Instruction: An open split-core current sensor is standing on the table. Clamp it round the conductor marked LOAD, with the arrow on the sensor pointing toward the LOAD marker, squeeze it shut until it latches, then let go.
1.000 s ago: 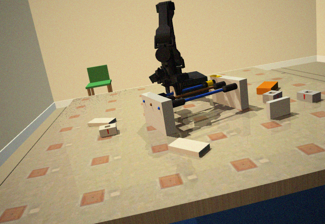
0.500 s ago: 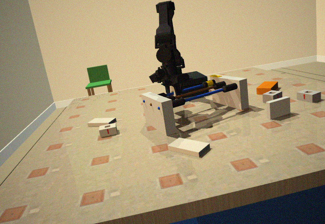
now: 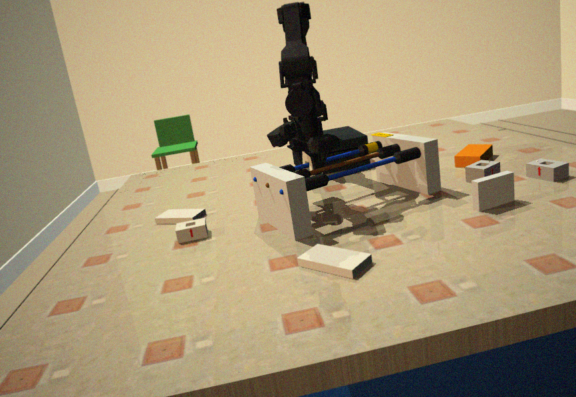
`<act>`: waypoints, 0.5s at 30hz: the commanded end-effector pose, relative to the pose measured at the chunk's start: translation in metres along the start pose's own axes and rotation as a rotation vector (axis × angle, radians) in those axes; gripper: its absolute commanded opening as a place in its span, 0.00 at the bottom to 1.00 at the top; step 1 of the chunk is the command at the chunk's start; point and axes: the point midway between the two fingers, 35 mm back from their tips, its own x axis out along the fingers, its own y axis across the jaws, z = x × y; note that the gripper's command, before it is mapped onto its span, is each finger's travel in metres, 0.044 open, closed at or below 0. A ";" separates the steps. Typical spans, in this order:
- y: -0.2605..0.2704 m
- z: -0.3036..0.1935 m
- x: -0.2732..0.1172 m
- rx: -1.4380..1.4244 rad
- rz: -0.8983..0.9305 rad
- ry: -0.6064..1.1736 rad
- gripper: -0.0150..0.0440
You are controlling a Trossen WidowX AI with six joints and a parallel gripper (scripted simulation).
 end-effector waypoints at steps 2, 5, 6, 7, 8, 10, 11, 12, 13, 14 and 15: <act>0.001 0.001 -0.001 0.002 -0.007 -0.007 0.25; 0.001 0.001 0.001 0.002 -0.006 -0.006 0.25; 0.001 0.001 0.003 0.002 -0.006 -0.005 0.25; 0.001 0.001 0.004 0.002 -0.005 -0.005 0.25; 0.001 0.000 0.001 -0.001 -0.005 0.000 0.30; 0.001 0.000 0.001 -0.001 -0.005 0.000 0.39; 0.001 0.000 0.001 -0.001 -0.005 0.000 0.43; 0.001 0.000 0.001 -0.001 -0.005 0.000 0.48; 0.001 0.000 0.001 -0.001 -0.005 0.000 0.52; 0.001 0.000 0.001 -0.001 -0.005 0.000 0.57; 0.001 0.000 0.001 -0.001 -0.005 0.000 0.61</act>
